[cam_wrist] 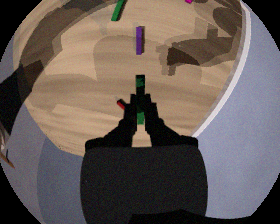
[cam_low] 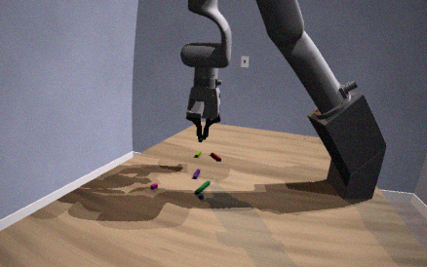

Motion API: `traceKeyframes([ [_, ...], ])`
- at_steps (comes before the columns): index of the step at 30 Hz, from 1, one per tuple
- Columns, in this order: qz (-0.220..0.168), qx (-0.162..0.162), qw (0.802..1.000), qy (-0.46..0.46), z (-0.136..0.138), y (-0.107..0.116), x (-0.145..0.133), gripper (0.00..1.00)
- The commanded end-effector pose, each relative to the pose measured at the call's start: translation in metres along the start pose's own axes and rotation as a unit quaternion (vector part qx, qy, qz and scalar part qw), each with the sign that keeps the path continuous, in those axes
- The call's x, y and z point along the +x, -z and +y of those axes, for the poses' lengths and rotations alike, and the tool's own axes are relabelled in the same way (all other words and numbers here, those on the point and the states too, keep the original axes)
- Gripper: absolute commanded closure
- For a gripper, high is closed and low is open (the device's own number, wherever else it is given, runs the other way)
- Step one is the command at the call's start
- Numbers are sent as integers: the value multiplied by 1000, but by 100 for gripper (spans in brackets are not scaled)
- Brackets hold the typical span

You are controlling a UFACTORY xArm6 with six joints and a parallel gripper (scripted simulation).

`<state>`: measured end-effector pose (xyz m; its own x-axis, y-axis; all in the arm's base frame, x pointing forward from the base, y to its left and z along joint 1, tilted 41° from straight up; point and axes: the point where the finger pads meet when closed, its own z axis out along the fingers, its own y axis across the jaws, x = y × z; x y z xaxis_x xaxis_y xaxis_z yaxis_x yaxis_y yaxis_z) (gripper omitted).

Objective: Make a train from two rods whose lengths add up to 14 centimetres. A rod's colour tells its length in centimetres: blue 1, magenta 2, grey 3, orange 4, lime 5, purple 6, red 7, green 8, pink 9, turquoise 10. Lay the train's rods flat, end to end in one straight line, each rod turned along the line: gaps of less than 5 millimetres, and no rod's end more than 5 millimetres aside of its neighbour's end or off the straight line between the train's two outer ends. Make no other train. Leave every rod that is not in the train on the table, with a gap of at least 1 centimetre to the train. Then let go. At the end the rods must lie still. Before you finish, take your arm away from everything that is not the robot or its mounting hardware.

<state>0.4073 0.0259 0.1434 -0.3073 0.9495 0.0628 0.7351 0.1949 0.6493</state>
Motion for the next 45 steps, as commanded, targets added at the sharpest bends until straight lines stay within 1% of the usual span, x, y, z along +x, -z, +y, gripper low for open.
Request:
traceKeyframes([
  [1,0,-1,1000,0,1,-2,0,96],
  [7,0,-1,1000,0,1,-15,0,96],
  [13,0,-1,1000,0,0,-38,0,96],
  [15,0,-1,1000,0,0,-38,0,96],
  [22,0,-1,1000,0,0,-71,0,96],
  [27,0,-1,1000,0,0,-86,-1,96],
  [30,0,-1,1000,0,0,-89,-1,96],
  [45,0,-1,1000,0,0,-89,-1,96],
])
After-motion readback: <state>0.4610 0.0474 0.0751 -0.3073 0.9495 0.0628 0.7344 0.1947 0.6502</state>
